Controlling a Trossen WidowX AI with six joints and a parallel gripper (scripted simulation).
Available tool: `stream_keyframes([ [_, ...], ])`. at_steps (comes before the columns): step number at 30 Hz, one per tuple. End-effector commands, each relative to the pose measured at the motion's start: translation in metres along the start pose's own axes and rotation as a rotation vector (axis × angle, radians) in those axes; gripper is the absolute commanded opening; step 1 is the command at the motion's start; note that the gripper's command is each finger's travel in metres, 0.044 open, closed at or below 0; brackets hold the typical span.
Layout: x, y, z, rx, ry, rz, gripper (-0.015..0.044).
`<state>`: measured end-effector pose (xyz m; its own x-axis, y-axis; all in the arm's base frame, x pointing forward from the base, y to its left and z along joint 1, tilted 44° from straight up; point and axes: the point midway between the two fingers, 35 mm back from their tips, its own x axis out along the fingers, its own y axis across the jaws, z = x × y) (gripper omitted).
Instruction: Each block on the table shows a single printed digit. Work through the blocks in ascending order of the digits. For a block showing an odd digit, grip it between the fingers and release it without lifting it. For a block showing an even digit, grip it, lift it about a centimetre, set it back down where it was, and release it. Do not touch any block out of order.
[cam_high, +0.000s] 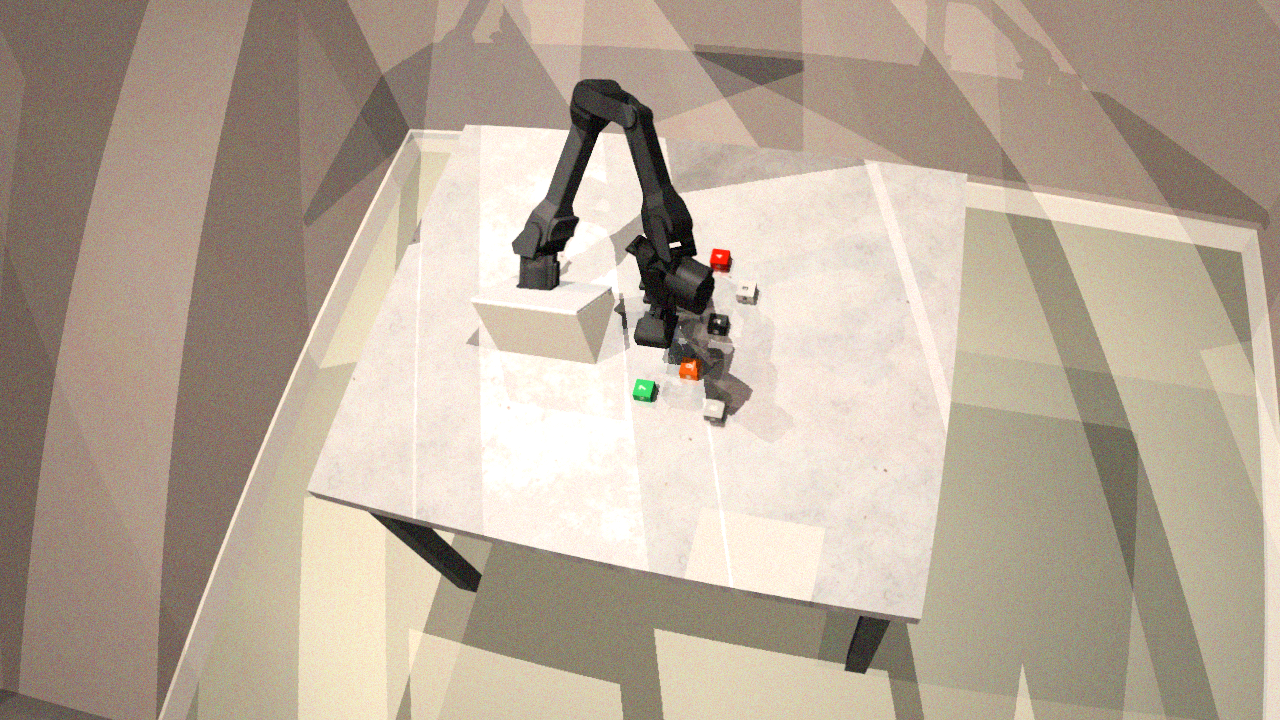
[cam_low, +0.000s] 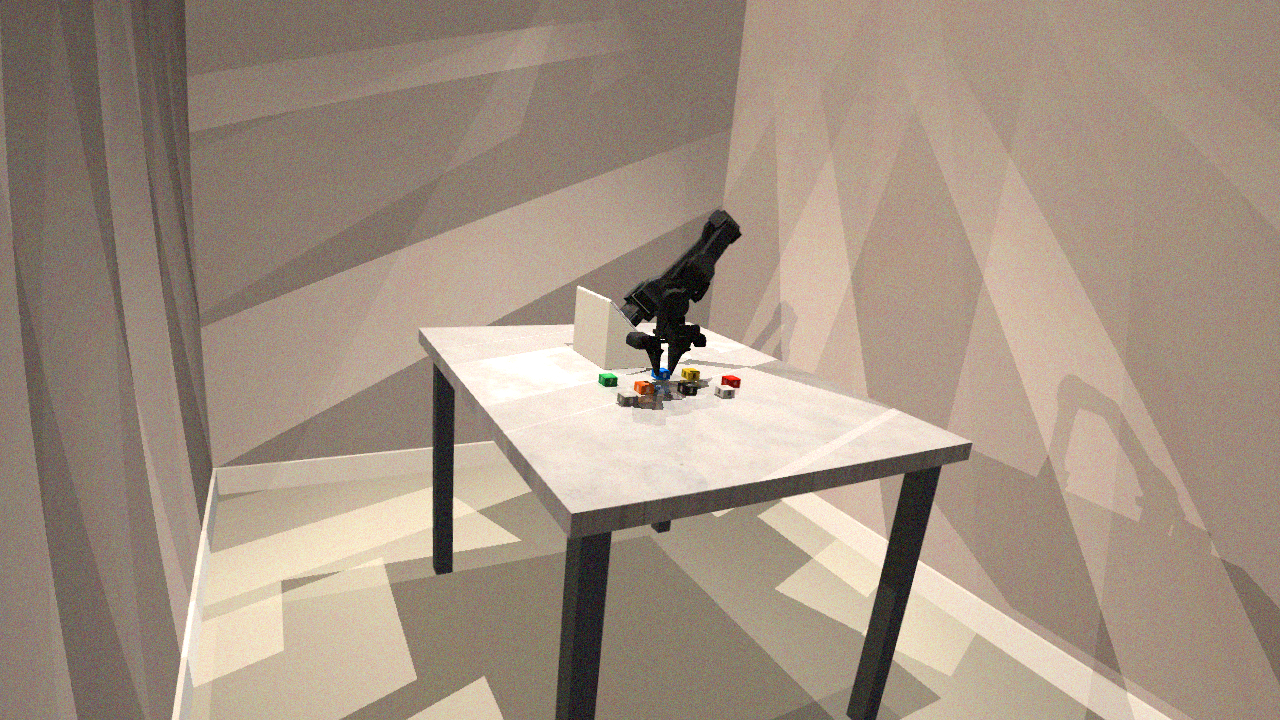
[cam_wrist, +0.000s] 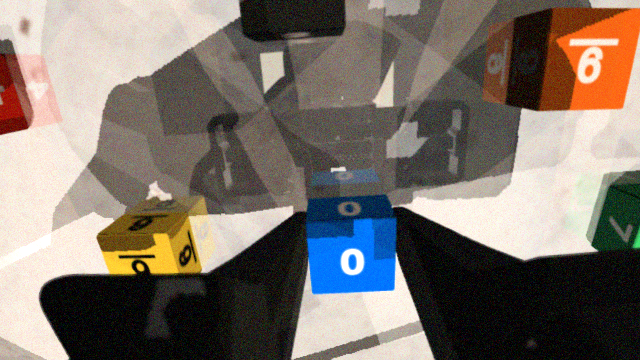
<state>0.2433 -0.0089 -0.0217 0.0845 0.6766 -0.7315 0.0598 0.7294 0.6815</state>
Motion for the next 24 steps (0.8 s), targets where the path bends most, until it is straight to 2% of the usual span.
stream_keyframes([
  [1,0.0069,0.0004,-0.002,0.007,0.007,0.004,0.012],
  [12,0.0078,0.0004,-0.002,0.006,0.007,0.004,0.012],
  [22,0.0078,0.0004,-0.002,0.006,0.007,0.004,0.0383],
  [24,0.0078,0.0004,-0.002,0.006,0.007,0.004,0.04],
])
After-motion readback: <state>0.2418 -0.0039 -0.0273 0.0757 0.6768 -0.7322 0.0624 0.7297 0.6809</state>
